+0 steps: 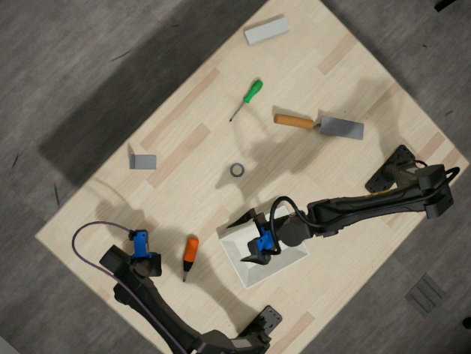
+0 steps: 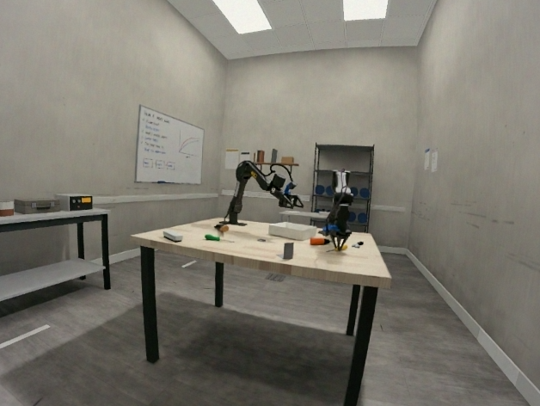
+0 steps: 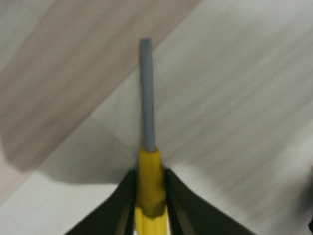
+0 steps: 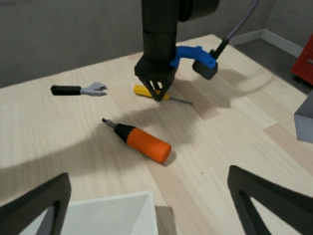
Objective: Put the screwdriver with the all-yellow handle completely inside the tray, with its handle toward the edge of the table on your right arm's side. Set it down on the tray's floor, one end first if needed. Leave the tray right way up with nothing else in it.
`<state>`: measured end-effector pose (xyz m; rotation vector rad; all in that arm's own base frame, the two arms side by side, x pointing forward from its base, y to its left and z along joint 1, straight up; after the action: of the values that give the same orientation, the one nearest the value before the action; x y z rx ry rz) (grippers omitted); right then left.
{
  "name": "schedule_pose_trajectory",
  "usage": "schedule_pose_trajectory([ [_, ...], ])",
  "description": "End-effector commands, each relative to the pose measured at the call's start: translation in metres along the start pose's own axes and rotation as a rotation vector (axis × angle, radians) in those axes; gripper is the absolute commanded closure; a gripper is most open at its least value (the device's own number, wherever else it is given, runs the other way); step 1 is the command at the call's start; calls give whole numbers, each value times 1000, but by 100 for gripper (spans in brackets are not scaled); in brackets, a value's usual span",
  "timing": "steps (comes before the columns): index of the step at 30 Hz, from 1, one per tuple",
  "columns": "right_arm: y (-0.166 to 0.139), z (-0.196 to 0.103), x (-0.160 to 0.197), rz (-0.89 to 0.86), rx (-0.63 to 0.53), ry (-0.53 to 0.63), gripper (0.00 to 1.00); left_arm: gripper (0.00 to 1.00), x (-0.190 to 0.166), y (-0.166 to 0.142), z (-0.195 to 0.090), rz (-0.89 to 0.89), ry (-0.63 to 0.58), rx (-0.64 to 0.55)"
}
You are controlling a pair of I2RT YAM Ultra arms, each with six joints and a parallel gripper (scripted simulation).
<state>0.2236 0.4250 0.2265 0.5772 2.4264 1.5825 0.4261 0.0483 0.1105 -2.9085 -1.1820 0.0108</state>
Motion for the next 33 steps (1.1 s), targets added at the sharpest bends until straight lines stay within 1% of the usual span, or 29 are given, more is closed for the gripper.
schedule_pose_trajectory([
  [1,21,-8,-2,-3,-59,-7,0,97,4,2,-10,2,14,-11],
  [2,21,-8,-2,-3,-59,-7,0,100,4,2,-12,2,14,-11],
  [3,21,-8,-2,-3,-59,-7,0,89,4,2,-16,2,14,-11],
  [4,21,-8,-2,-3,-59,-7,0,87,4,1,-24,2,20,-16],
  [5,21,-8,-2,-3,-59,-7,0,87,3,1,-31,2,21,-17],
  [7,21,-8,-2,-3,-59,-7,0,87,3,1,-31,2,21,-17],
  [11,21,-8,-2,-3,-59,-7,0,87,2,0,-60,2,21,-17],
  [13,21,-8,-2,-3,-59,-7,0,87,2,0,-70,2,21,-17],
  [15,21,-8,-2,-3,-59,-7,0,87,2,0,-73,2,21,-17],
  [18,23,-8,-2,-7,-51,-6,0,87,0,-1,-68,2,9,-7],
  [22,20,-24,1,-11,-4,14,0,87,1,-1,-66,2,5,-4],
  [24,20,-24,1,-11,-4,14,0,87,1,-1,-66,2,5,-4],
  [25,16,-31,2,-11,18,18,0,87,1,-1,-66,2,5,-4],
  [27,19,-50,5,-13,32,27,0,87,1,-1,-66,2,5,-4],
  [29,24,-79,9,-17,40,38,0,87,1,-1,-66,2,5,-4],
  [33,26,-125,15,-22,46,54,0,87,1,-1,-66,2,5,-4],
])
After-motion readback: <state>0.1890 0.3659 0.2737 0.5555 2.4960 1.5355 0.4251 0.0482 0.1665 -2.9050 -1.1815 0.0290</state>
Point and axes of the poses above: on each arm, the point where the finger pads meet when closed, its own z axis out along the fingers, its own x axis across the jaws, y = z × x, the point moved 10 cm from there along -z, back along the fingers, and after that the axes turned 2 degrees about z, right-handed, at the moved point
